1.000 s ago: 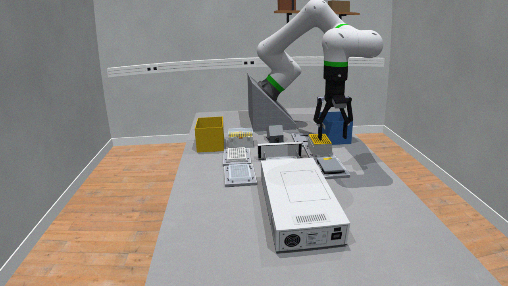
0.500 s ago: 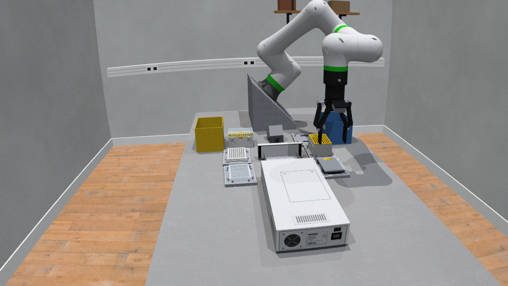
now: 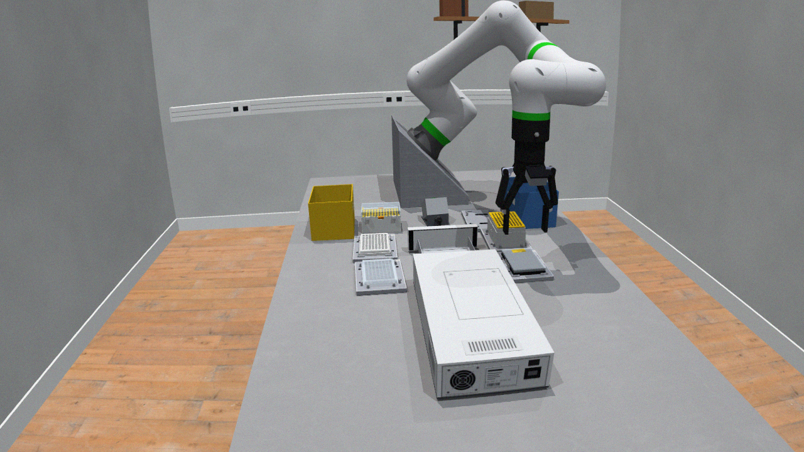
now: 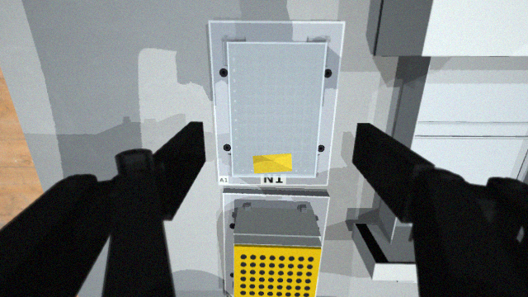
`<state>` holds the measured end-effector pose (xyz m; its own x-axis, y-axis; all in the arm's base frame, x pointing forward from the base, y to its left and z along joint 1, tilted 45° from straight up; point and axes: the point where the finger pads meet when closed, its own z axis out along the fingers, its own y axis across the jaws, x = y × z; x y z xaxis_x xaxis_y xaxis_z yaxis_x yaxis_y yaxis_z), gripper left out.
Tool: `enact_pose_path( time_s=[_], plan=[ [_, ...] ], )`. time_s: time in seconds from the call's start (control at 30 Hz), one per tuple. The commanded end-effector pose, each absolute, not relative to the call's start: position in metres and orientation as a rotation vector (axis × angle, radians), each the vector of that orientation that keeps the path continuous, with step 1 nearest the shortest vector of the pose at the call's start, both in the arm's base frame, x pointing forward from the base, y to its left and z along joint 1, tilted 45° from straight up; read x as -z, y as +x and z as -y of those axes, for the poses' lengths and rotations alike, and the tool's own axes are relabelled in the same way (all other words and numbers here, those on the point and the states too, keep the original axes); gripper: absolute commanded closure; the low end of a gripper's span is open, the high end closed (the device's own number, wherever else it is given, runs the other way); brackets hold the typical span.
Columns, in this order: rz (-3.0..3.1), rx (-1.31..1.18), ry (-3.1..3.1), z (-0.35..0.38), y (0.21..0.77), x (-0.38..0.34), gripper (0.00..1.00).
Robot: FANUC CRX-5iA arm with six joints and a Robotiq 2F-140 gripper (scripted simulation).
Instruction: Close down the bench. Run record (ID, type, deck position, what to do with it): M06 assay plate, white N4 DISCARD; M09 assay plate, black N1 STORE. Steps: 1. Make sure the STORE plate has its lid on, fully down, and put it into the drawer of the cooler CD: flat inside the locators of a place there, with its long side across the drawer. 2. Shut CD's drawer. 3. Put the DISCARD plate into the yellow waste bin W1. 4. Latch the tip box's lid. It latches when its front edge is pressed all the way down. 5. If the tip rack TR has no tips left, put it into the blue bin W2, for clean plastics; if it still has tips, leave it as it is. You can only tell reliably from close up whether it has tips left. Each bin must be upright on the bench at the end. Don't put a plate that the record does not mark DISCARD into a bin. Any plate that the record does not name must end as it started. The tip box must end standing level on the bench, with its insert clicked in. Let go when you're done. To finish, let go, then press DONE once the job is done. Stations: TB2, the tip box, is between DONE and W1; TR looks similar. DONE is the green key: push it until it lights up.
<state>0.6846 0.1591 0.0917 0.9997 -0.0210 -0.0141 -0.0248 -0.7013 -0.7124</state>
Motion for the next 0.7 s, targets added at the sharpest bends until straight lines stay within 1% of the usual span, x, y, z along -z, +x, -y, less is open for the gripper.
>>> enact_pose_path(
  time_s=[0.0, 0.67],
  plan=[
    [-0.032, -0.004, -2.349, -0.161, 0.685, -0.090, 0.30],
    [-0.032, -0.004, -2.349, -0.178, 0.685, -0.073, 0.30]
  ],
)
